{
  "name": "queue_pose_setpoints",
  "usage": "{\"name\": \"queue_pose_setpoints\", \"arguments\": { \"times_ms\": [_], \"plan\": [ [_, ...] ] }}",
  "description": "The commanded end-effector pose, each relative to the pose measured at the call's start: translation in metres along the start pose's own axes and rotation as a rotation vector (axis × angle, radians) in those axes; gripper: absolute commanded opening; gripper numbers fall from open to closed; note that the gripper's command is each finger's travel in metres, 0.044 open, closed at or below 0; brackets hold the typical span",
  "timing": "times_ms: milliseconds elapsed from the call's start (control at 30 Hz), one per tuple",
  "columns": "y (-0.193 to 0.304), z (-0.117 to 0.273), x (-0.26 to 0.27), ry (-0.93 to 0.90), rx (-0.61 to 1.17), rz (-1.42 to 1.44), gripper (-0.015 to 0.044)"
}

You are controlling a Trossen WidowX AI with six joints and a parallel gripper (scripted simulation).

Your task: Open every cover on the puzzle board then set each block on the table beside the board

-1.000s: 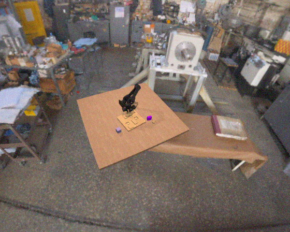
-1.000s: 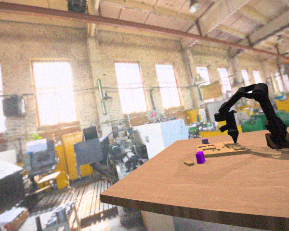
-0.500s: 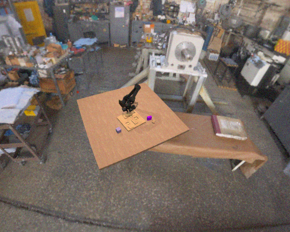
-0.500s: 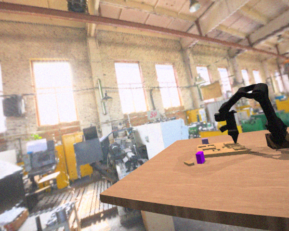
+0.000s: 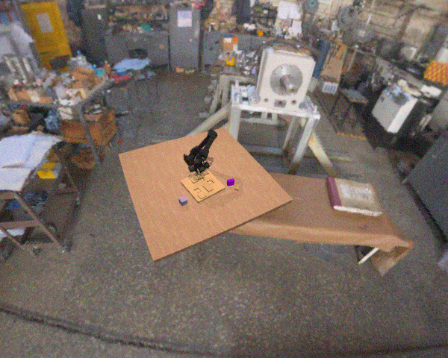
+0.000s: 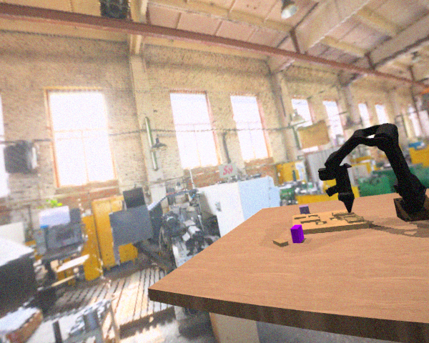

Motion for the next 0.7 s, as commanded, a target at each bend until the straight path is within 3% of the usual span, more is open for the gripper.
{"name": "queue_pose_setpoints", "arguments": {
  "times_ms": [0, 667],
  "plan": [
    [-0.001, -0.001, 0.0, -0.003, -0.003, 0.004, 0.0144],
    [-0.002, -0.02, 0.0, -0.004, -0.003, 0.005, 0.0144]
  ]
}}
Point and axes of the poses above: the point midway between the two fingers, 35 mm back from their tips, its own z axis back along the fingers, its own x axis across the jaws, y = z × x, the point moved 1 cm from there along z, back along the fingers, and after that the axes turned 6 degrees about -z, right-handed, at the moved point
